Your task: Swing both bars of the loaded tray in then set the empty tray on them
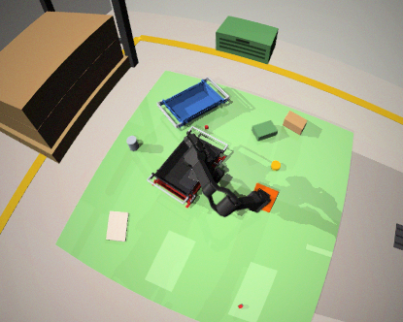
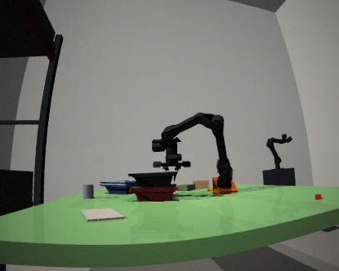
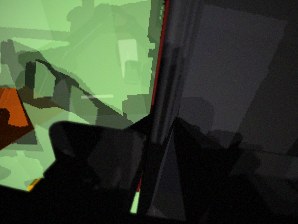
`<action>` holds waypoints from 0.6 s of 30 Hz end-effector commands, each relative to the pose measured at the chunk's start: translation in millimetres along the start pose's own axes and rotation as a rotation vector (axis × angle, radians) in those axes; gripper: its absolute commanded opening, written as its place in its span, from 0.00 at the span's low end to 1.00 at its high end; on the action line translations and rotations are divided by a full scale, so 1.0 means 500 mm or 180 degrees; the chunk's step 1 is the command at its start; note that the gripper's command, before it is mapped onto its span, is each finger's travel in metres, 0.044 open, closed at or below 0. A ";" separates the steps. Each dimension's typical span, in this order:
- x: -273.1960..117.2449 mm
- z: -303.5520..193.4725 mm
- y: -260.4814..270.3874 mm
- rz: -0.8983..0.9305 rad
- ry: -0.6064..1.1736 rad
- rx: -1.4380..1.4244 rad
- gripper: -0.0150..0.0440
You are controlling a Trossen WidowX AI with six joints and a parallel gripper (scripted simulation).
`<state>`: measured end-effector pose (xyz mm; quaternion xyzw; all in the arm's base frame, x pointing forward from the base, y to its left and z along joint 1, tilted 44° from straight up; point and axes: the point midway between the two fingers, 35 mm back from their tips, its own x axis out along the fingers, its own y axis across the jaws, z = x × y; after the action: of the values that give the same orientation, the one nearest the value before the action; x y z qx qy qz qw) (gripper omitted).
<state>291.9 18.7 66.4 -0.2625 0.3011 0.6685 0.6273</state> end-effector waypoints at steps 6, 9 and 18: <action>0.009 0.004 0.008 0.0070 0.0000 -0.0009 0.25; 0.009 0.004 0.008 0.0070 0.0000 -0.0009 0.30; 0.009 0.004 0.008 0.0070 0.0000 -0.0009 0.53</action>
<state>290.2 21.3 66.0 -0.2618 0.3020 0.6722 0.6232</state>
